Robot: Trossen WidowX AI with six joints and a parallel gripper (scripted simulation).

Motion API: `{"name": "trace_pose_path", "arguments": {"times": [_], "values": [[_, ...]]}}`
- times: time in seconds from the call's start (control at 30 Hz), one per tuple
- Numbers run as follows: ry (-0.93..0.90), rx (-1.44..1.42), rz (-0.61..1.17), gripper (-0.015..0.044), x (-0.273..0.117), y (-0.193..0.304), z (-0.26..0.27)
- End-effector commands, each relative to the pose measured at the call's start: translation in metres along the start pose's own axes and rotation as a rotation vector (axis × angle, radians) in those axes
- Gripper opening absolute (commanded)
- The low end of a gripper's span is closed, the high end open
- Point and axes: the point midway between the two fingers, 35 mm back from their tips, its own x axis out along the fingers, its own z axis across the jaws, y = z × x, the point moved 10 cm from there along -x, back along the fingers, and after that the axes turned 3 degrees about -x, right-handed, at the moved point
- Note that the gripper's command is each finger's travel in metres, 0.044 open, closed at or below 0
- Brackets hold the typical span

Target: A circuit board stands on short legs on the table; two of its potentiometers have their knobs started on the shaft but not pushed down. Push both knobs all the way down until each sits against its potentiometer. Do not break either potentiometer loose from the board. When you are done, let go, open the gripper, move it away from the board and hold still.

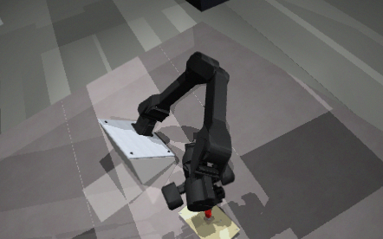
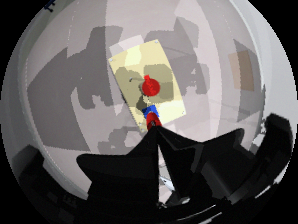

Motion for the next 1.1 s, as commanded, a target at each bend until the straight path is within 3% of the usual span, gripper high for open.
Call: {"name": "trace_pose_path", "arguments": {"times": [0.0,1.07], "values": [[-0.004,0.005,-0.003,0.0,0.0009,-0.0001,0.0003],[-0.004,0.005,-0.003,0.0,0.0047,-0.0001,0.0004]]}}
